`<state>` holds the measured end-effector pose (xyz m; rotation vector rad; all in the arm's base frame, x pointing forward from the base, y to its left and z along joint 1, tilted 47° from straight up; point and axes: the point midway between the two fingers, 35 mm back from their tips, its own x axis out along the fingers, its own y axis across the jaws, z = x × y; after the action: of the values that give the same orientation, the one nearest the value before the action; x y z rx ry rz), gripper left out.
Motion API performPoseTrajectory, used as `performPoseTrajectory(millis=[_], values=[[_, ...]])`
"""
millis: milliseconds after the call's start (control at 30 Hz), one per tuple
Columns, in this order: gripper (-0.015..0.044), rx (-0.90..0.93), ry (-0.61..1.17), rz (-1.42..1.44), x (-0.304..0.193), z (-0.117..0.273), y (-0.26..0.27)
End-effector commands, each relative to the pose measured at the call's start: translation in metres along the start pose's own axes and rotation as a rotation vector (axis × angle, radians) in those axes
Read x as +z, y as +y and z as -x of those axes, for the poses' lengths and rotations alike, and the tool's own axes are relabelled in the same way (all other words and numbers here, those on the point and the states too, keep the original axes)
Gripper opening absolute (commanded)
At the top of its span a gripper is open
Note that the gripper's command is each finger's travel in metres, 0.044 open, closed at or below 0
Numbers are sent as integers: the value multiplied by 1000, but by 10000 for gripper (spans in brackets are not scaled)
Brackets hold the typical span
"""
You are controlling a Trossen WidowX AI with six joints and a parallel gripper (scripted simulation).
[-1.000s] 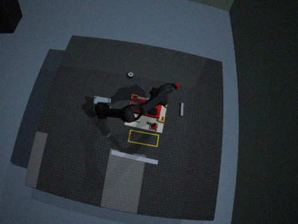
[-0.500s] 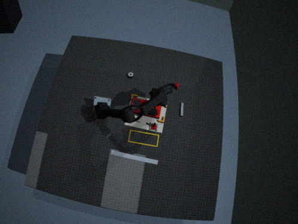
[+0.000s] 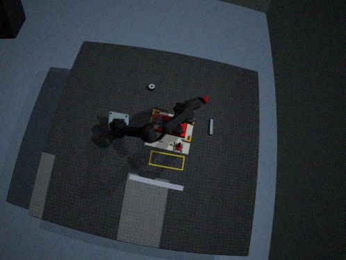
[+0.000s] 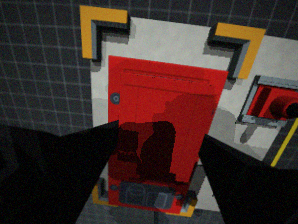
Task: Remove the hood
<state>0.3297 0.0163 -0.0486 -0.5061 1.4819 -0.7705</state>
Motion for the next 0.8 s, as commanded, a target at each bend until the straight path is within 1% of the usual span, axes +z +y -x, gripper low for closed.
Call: performPoseTrajectory(millis=[0,167,500,533,767], values=[[308,0,-1,0,0,0,0],[275,0,-1,0,0,0,0],[12,0,-1,0,0,5,0],[0,0,-1,0,0,6,0],[0,0,0,0,0,11,0]])
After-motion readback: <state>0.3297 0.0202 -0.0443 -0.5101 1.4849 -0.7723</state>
